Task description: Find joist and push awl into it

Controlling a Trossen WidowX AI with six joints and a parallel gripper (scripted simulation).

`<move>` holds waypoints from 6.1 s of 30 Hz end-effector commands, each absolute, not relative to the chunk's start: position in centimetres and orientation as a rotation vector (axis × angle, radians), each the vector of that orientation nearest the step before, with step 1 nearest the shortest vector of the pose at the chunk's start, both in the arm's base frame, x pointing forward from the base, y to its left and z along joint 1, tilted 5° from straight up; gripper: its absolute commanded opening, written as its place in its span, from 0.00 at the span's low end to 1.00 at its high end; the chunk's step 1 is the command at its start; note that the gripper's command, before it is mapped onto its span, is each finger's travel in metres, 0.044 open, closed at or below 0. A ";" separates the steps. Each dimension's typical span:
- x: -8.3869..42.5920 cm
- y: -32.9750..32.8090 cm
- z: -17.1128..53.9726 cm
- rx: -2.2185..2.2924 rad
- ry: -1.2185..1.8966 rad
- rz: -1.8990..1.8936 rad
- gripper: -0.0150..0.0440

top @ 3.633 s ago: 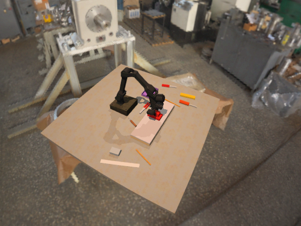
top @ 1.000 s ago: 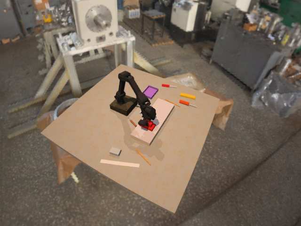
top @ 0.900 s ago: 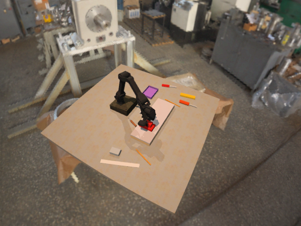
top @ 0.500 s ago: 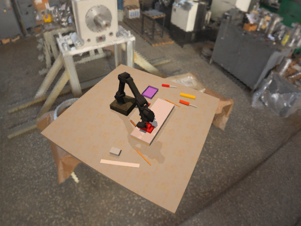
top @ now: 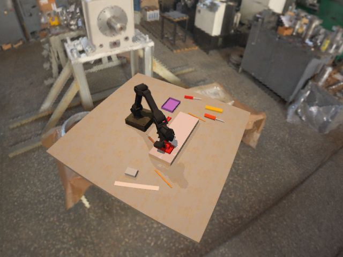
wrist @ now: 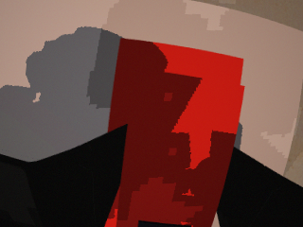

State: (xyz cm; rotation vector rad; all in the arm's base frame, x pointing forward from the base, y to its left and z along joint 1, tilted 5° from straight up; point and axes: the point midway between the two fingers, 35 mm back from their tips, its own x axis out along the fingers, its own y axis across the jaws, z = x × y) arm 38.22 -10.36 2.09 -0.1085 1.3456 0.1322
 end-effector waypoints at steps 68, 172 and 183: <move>40.8 -7.3 12.0 -0.213 1.328 0.272 0.25; 9.9 35.5 7.7 -1.033 0.968 1.516 0.25; 9.8 35.5 5.6 -1.033 0.969 1.517 0.25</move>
